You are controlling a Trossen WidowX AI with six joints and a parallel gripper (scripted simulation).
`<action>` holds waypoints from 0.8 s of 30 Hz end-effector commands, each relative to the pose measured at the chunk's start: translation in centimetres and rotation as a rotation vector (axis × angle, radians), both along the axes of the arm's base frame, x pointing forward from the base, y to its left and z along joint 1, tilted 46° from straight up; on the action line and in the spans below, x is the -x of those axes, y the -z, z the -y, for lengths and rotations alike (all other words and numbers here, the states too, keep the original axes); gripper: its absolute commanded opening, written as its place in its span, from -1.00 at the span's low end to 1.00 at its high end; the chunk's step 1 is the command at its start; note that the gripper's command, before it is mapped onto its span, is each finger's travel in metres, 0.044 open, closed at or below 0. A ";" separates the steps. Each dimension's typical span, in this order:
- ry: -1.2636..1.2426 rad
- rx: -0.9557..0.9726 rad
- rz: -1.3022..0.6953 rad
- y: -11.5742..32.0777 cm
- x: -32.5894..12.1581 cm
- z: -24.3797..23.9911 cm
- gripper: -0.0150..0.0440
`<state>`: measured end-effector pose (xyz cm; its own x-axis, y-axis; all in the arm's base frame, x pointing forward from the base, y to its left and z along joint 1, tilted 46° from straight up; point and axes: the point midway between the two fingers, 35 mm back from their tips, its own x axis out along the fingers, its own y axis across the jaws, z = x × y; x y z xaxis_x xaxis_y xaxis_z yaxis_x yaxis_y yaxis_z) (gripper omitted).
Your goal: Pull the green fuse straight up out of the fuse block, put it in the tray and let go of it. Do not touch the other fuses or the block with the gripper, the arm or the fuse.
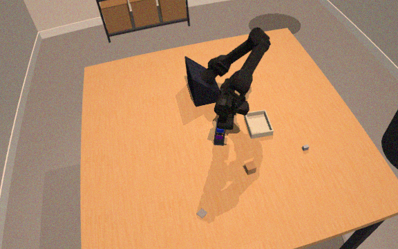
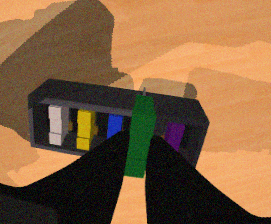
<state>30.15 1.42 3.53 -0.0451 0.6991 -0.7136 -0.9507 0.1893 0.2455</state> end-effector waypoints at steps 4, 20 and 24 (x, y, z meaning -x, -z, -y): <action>0.004 0.002 0.005 -3.7 0.1 -3.4 -0.49; 0.000 -0.022 0.003 -11.0 3.2 -10.6 -0.49; -0.001 -0.024 0.003 -11.3 3.4 -10.8 -0.49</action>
